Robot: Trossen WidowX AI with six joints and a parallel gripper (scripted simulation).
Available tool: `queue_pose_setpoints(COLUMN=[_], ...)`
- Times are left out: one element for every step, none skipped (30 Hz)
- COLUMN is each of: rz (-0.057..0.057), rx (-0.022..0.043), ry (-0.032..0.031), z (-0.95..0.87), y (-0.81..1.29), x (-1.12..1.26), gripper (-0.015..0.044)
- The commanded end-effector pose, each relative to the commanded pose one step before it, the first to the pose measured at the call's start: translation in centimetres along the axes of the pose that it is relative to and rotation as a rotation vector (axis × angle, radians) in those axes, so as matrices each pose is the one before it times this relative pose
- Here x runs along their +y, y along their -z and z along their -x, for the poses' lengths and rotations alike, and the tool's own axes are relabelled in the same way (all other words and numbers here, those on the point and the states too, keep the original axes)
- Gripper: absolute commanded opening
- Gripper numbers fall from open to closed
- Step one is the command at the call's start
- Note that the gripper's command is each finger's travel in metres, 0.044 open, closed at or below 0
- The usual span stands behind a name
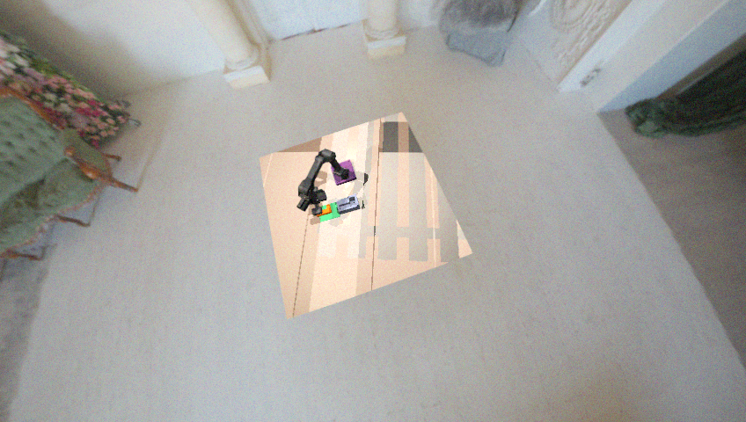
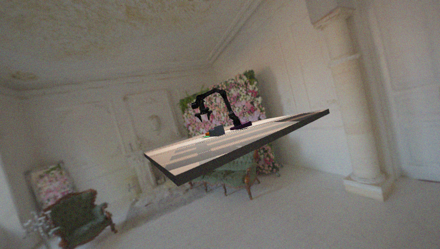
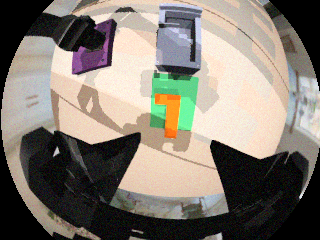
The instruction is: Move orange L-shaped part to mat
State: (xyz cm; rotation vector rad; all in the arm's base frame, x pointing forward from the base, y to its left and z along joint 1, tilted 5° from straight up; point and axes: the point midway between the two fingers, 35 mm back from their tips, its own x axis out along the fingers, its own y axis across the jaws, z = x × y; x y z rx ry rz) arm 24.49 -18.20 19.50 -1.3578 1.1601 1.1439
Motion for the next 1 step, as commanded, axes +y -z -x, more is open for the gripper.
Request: queue_pose_setpoints(rz=[0.0001], rx=[0.00087], ry=[0.00093], z=[-0.035], y=[0.039], x=[-0.045], gripper=[0.04])
